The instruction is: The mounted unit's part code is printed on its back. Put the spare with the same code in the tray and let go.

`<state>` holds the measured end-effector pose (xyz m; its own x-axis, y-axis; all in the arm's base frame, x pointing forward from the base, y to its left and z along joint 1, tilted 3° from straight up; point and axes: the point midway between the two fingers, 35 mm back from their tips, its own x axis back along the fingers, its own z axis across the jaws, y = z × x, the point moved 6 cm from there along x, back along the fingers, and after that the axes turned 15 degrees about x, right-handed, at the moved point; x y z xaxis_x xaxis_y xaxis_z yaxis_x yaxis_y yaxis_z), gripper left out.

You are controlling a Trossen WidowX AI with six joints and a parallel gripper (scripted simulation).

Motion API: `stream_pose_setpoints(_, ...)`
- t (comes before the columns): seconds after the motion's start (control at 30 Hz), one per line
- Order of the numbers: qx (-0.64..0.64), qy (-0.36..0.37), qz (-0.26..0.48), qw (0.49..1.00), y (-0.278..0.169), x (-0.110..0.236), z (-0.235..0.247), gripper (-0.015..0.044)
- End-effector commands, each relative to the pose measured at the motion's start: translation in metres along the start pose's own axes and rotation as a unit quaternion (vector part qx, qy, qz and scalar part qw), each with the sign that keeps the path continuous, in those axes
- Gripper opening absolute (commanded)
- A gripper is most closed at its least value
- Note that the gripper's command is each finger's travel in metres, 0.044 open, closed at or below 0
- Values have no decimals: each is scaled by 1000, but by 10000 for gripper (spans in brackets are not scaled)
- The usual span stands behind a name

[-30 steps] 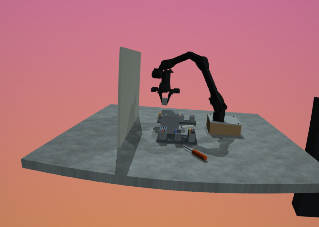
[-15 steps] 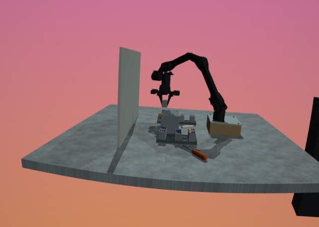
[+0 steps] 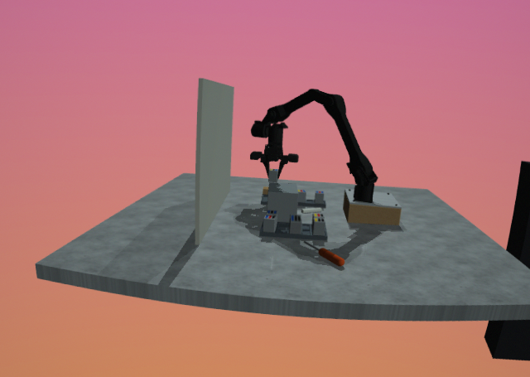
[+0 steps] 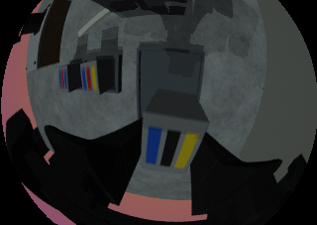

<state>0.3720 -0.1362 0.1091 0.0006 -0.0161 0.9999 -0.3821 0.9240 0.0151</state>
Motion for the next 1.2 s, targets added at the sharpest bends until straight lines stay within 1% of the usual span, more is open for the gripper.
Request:
stream_pose_setpoints(0.0, 1, 0, 1, 1000, 0, -3, 0, 0)
stream_pose_setpoints(1.17, 1, 0, 1, 1000, 2, -36, 2, 0)
